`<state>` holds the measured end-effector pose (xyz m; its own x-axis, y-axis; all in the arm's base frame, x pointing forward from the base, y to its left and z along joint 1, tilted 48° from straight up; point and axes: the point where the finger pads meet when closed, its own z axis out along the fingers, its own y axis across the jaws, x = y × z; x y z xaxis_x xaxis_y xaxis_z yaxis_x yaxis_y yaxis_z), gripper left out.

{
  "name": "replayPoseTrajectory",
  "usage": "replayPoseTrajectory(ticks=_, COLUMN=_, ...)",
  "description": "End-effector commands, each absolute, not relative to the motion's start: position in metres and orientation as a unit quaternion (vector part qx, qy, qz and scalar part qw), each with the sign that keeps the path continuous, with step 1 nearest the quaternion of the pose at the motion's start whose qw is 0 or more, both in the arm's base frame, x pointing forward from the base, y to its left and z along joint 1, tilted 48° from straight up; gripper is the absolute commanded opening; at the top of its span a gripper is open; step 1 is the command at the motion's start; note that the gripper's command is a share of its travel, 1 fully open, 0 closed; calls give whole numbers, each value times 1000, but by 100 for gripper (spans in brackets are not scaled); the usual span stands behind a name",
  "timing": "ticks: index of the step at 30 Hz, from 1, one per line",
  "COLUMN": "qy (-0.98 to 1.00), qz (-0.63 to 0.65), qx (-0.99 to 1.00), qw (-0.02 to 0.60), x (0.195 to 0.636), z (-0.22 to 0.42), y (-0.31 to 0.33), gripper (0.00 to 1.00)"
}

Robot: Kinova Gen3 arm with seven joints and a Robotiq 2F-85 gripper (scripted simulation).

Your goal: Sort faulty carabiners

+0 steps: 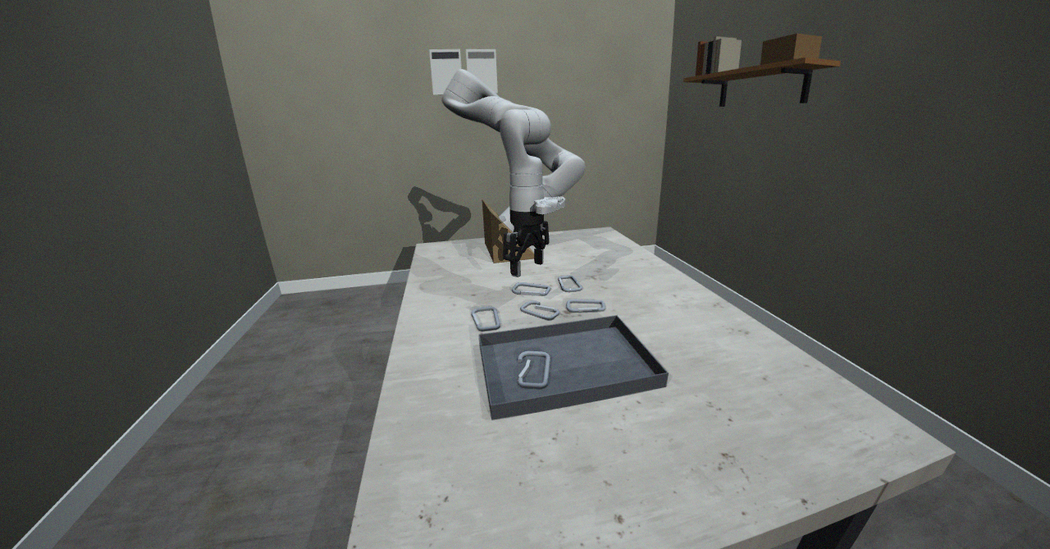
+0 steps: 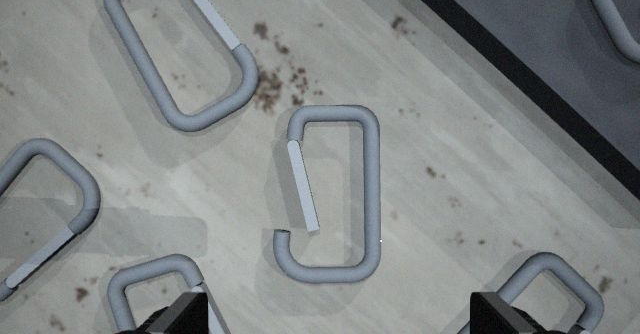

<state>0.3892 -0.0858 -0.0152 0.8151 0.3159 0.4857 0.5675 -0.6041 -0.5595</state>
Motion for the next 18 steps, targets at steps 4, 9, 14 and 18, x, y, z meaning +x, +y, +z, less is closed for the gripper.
replayPoseTrajectory(ticks=4, qy=-256, qz=-169, qx=-876, qw=374, x=387, z=-25, y=-69, gripper=100)
replayPoseTrajectory(ticks=9, qy=-256, qz=-169, qx=-876, qw=374, x=387, z=-25, y=-69, gripper=100)
replayPoseTrajectory(ticks=14, qy=-255, qz=-169, qx=-876, qw=373, x=393, z=-59, y=-32, gripper=100)
replayPoseTrajectory(ticks=18, qy=-255, qz=-169, qx=-876, qw=373, x=393, z=-59, y=-32, gripper=100)
